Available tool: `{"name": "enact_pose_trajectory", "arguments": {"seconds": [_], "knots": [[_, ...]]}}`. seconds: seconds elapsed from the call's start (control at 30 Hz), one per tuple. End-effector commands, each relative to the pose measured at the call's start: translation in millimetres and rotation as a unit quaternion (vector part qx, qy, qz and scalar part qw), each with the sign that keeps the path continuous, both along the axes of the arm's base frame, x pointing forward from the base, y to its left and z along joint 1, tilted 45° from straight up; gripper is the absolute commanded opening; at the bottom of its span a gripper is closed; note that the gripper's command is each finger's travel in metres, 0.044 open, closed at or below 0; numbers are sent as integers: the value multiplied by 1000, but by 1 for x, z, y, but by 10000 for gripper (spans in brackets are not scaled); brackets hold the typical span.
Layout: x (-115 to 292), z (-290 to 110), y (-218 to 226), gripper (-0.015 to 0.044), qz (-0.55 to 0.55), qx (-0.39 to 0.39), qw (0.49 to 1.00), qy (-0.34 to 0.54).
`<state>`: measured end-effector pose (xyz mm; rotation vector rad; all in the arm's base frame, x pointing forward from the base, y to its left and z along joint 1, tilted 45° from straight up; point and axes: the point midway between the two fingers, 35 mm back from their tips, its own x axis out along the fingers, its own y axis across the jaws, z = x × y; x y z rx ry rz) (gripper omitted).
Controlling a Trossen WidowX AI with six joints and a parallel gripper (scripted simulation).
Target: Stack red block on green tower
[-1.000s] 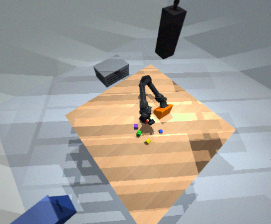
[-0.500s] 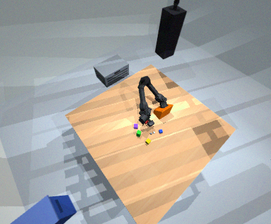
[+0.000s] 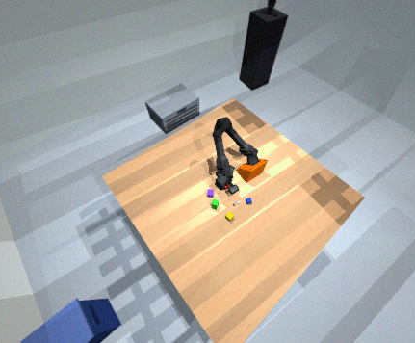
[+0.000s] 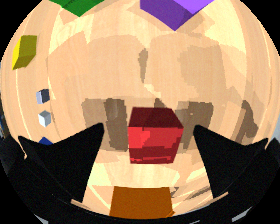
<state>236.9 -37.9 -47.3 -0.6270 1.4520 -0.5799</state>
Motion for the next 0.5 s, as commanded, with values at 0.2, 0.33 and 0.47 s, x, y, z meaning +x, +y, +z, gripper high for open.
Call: {"name": "enact_pose_trajectory", "arguments": {"seconds": [0.2,0.33,0.47], "knots": [[0,0,-1,387,0,-2,1000,0],[0,0,-1,282,0,-2,1000,0],[0,0,-1,177,0,-2,1000,0]]}}
